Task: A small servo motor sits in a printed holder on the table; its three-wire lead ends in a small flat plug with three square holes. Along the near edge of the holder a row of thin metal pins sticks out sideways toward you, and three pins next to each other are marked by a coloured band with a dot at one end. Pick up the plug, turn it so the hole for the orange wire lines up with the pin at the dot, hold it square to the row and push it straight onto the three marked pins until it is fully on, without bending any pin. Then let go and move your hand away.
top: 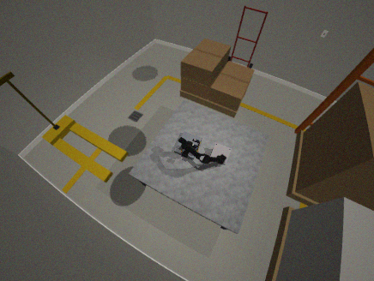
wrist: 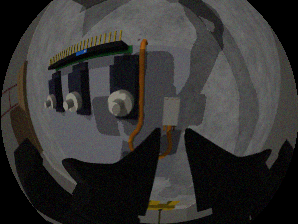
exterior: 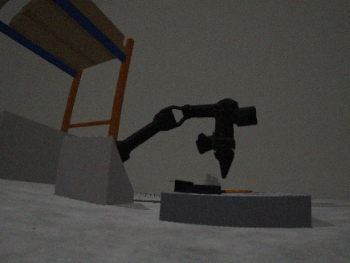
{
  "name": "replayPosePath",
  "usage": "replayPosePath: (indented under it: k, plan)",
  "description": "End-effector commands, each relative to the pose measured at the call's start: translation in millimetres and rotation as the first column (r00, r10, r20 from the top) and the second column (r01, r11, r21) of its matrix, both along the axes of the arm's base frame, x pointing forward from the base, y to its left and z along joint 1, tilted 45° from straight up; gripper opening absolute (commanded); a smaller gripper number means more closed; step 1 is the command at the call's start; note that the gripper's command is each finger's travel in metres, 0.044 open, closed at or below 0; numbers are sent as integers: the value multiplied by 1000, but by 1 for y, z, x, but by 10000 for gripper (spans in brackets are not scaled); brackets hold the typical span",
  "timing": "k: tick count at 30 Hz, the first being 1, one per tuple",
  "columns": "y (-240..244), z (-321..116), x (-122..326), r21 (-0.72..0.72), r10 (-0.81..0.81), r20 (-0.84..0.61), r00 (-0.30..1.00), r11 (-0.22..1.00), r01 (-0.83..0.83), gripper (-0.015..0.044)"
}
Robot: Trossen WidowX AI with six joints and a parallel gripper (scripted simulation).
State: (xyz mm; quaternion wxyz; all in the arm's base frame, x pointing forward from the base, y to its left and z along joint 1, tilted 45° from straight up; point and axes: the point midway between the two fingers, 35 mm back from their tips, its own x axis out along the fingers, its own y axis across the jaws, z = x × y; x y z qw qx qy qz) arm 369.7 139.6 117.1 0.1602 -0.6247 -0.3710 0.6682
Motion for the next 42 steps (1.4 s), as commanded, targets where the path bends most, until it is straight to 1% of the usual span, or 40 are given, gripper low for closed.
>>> replayPosePath:
  k: [1,6,23,26,31,36,42]
  plan:
    - [5,-3,1,5,-10,-11,1000,1000,10,115]
    - [17,-16,-3,6,-10,-11,1000,1000,10,115]
    - [28,-27,-5,7,-10,-11,1000,1000,10,115]
    - [28,-27,-5,7,-10,-11,1000,1000,10,36]
    - [28,-27,-5,7,-10,-11,1000,1000,10,3]
    - [23,-22,-3,6,-10,-11,1000,1000,10,0]
    - [4,-2,2,4,-10,-10,1000,1000,10,0]
